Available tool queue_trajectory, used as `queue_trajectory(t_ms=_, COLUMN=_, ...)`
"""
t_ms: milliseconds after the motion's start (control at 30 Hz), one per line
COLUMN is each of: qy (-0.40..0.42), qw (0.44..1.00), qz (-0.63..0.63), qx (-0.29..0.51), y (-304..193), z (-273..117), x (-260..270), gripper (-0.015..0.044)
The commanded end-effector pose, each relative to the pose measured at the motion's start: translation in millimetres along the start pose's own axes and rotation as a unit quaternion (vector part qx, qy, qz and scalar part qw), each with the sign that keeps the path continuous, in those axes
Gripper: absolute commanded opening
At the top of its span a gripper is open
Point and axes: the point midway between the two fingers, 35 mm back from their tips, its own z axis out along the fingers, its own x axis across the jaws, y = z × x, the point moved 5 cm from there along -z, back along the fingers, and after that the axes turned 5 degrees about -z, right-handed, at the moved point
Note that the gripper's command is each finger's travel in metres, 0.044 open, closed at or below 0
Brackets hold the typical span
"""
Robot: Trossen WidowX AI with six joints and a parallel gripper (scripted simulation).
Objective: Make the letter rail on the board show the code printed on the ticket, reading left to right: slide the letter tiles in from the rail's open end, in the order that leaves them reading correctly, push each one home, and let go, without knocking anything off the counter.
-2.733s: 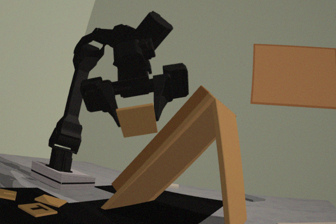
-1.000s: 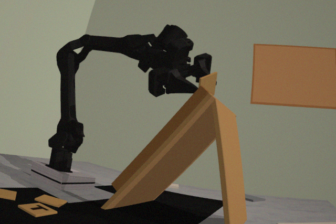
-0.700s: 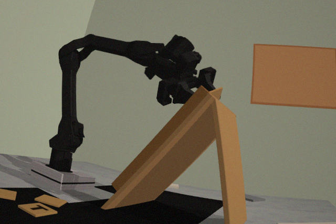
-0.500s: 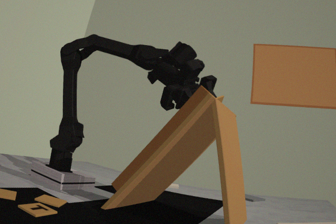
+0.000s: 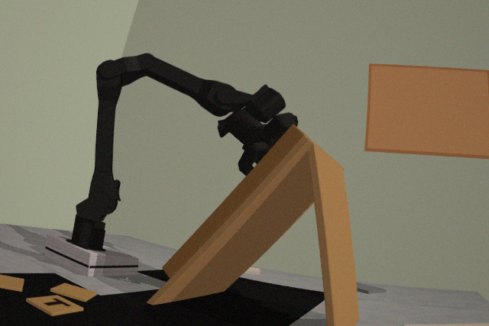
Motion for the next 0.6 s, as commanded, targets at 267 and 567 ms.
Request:
queue_trajectory(t_ms=267, qy=0.000, qw=0.995, qz=-0.096, qx=0.027, y=-52, z=-8, x=32, gripper=0.0000)
queue_trajectory(t_ms=567, qy=-0.003, qw=0.984, qz=-0.174, qx=0.035, y=-97, z=-23, x=51, gripper=0.0000)
